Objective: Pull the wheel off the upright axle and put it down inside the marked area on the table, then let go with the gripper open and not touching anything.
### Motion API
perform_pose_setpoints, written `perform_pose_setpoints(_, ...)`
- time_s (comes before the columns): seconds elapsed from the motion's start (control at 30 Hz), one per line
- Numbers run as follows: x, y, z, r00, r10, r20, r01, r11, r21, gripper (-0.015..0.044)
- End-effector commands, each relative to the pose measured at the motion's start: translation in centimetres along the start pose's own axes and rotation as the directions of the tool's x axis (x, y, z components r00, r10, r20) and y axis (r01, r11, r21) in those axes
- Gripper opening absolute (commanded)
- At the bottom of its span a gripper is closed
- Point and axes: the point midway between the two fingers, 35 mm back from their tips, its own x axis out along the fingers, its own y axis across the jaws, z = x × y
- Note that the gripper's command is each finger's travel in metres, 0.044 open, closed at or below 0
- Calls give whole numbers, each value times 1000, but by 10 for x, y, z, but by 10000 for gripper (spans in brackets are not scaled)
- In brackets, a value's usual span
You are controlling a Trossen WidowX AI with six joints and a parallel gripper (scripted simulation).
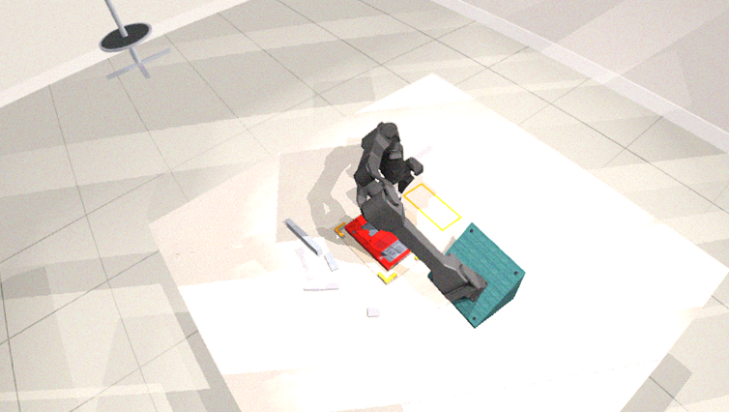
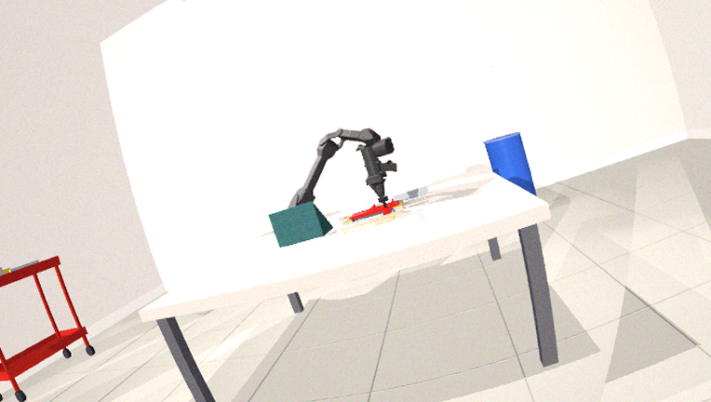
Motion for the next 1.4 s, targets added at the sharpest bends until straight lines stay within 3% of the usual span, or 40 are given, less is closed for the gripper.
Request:
perform_pose_setpoints(0.0, -4, -1, 1, 1000, -4, 7, 4, 1000, -3, 0)
perform_pose_setpoints(0.73, -12, -1, 1, 1000, -3, 8, 3, 1000, -2, 0)
perform_pose_setpoints(1.13, -45, 1, 0, 1000, -4, 7, 4, 1000, -2, 0)
perform_pose_setpoints(1.37, -40, -26, -13, 1000, -6, 6, 6, 1000, 3, 0)
